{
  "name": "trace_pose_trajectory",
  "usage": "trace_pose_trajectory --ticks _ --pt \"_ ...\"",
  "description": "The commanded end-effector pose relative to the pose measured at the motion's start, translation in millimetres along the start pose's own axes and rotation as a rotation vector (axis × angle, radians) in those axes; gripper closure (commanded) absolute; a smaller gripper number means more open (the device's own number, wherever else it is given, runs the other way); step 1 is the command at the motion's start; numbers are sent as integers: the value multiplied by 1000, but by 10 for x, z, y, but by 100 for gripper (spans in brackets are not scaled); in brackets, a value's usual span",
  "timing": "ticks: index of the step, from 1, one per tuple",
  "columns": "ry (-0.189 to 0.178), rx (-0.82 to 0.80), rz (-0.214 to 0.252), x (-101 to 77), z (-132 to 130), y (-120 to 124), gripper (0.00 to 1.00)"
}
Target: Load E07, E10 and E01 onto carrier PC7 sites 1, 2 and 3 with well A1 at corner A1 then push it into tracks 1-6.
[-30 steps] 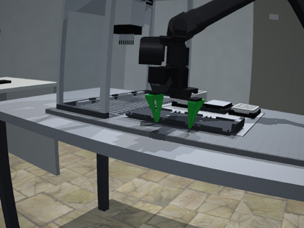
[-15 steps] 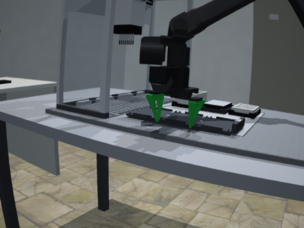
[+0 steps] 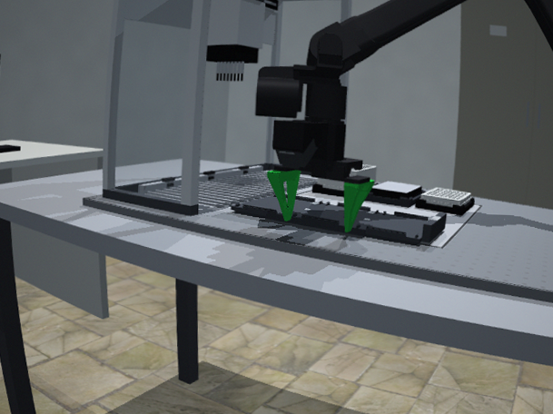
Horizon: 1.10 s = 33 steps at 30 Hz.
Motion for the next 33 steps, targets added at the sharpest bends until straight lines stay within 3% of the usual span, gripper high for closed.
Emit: trace_pose_trajectory --ticks 1,33 --pt "23 23 -3 -96 -127 167 0" --pt "26 26 -4 -89 -134 265 0"
Point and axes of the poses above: the point where the finger pads meet when closed, its own x axis out along the fingers, its own z axis across the jaws, y = z × x, the point moved 3 cm from there along -x, back along the fingers, and after that the axes turned 2 degrees about x, right-handed, at the moved point
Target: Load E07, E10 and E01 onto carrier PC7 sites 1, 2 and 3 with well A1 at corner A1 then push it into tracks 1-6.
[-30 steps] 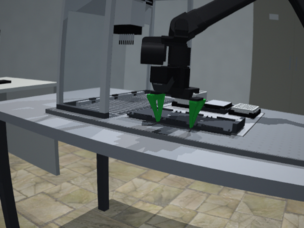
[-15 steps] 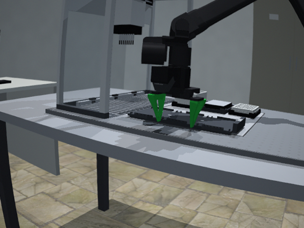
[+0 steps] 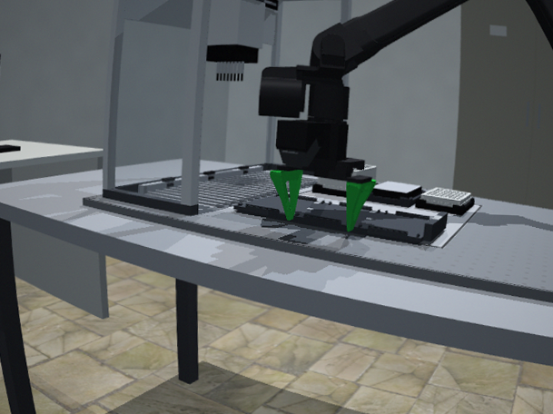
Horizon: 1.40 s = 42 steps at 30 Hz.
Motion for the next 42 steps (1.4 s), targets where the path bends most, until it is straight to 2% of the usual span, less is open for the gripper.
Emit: trace_pose_trajectory --ticks 1,42 --pt "25 26 0 -89 -136 195 0" --pt "25 26 1 -95 -139 320 0"
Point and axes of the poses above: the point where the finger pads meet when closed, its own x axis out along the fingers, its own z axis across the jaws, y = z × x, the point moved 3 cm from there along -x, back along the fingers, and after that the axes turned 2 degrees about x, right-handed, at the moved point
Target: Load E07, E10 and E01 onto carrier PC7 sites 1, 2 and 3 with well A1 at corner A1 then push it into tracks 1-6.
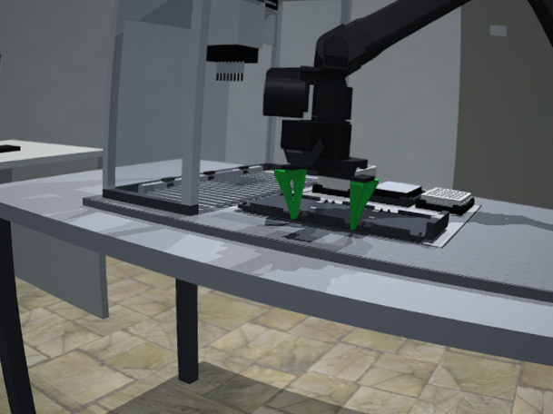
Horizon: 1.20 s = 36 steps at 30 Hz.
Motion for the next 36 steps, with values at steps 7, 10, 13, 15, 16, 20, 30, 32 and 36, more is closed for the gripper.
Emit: trace_pose_trajectory --ticks 7,10,13,15,16,20,30,32,36 --pt "25 24 1 -85 -136 220 0" --pt "26 25 1 -88 -138 223 0" --pt "28 25 0 -93 -141 234 0" --pt "25 24 2 -88 -134 242 0" --pt "25 24 2 -98 -135 249 0" --pt "30 -1 -6 -154 -144 -169 0" --pt "-4 18 15 -6 -78 -54 0" --pt "62 16 -29 -450 -218 -191 0" --pt "64 14 -31 -621 -206 -201 0"
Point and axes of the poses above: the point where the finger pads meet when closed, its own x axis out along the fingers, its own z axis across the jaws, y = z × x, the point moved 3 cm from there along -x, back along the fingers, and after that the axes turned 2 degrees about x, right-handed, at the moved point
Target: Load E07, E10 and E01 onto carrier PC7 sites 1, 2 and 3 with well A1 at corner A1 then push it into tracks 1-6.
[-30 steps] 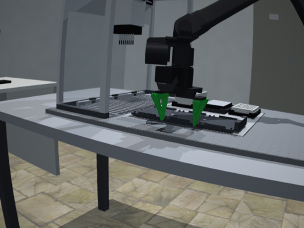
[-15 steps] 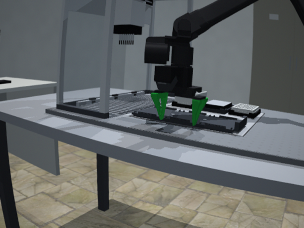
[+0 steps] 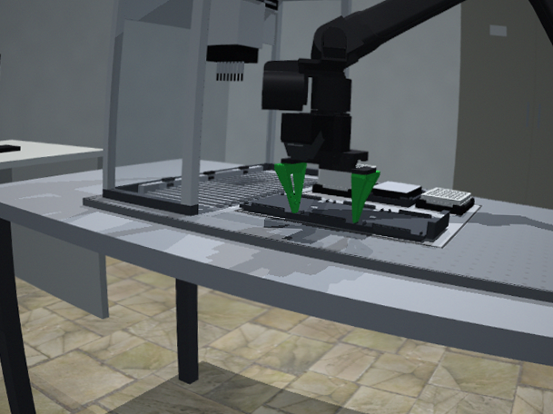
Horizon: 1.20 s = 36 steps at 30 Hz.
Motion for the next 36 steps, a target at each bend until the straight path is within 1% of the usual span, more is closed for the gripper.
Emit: trace_pose_trajectory --ticks 1,6,8,9,10,11,12,13,23,25,26,27,28,29,30,31,32,36 --pt "78 28 -50 -557 -240 -122 0" --pt "79 28 -51 -764 -229 -114 0" --pt "79 28 -51 -764 -229 -114 0" --pt "39 41 -22 -540 -244 -38 0" --pt "41 32 -25 -599 -222 -79 0" --pt "40 20 -25 -664 -144 -97 0" --pt "62 22 -43 -860 -146 -91 0" --pt "78 29 -54 -972 -216 -109 0" --pt "79 30 -56 -1384 -192 -90 0" --pt "79 30 -56 -1384 -192 -90 0" --pt "52 49 -35 -1256 -228 23 0" --pt "56 41 -38 -1304 -226 -32 0" --pt "10 22 -5 -1071 -63 -10 0" --pt "2 15 -1 -1043 -18 -21 0" --pt "3 14 -2 -1047 -20 -27 0" --pt "35 67 -25 -1201 -78 145 0" --pt "46 72 -33 -1194 -82 191 0" --pt "46 50 -31 -1161 1 442 0"
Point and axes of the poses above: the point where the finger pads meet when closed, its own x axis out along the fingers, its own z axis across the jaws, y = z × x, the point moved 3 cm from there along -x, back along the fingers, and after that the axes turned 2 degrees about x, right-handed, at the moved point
